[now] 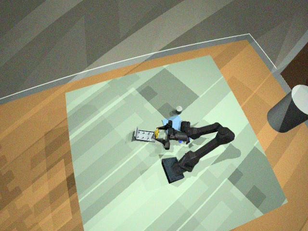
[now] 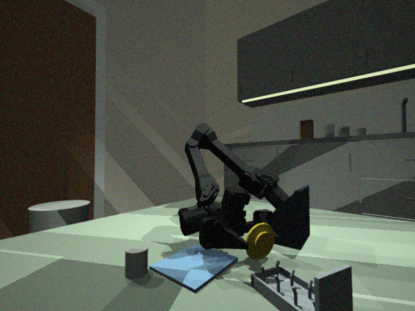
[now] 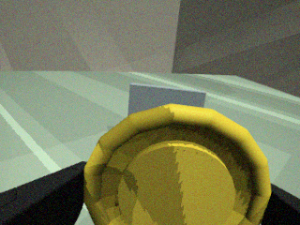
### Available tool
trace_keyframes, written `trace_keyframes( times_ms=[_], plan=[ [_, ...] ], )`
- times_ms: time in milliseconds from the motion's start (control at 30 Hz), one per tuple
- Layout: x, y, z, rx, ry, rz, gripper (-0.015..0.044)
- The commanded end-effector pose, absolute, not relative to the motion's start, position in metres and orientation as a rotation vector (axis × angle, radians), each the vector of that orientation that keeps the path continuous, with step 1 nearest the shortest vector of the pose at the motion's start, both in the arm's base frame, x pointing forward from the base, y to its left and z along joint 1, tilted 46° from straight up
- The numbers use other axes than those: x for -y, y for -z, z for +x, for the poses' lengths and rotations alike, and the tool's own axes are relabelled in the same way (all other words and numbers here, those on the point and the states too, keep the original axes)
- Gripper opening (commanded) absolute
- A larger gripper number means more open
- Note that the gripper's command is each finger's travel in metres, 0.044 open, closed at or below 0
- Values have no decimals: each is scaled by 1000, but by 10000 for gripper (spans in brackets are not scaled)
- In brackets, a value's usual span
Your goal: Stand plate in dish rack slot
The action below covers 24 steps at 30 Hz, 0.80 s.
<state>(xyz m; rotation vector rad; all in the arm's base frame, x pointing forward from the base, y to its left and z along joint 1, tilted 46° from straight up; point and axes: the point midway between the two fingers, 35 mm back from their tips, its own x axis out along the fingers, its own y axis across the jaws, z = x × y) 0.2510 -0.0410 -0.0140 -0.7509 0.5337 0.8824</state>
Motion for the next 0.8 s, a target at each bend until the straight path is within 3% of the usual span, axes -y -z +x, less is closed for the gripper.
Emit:
trace_keyframes(
  times_ms=[0, 767],
  plan=[
    [34, 21, 254, -541, -889, -742, 0],
    [20, 37, 269, -533, -886, -751, 0]
  ],
)
